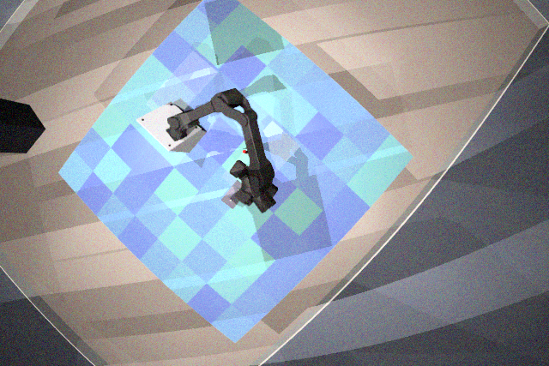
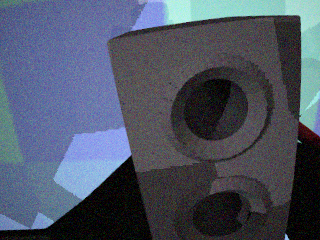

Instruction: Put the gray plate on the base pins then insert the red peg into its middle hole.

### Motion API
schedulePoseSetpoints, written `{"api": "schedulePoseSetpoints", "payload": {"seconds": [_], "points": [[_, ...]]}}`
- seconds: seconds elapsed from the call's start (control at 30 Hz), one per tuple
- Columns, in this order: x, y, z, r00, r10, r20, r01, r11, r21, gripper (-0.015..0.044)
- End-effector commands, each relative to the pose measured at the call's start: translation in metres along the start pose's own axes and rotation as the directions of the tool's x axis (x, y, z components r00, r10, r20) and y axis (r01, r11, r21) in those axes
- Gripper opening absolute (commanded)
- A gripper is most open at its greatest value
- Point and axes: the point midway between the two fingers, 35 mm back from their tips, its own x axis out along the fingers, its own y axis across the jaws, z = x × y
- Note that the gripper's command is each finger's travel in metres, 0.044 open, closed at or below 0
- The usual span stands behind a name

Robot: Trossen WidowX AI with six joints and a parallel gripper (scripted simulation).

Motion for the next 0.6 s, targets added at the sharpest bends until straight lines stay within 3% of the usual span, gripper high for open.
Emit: {"api": "schedulePoseSetpoints", "payload": {"seconds": [0.0, 0.57], "points": [[-0.002, 0.001, 0.001, 1.0, 0.004, 0.006, -0.004, 1.0, -0.01, 0.0], [0.024, -0.005, 0.05, 1.0, 0.004, 0.008, -0.004, 1.0, 0.005, 0.0]]}}
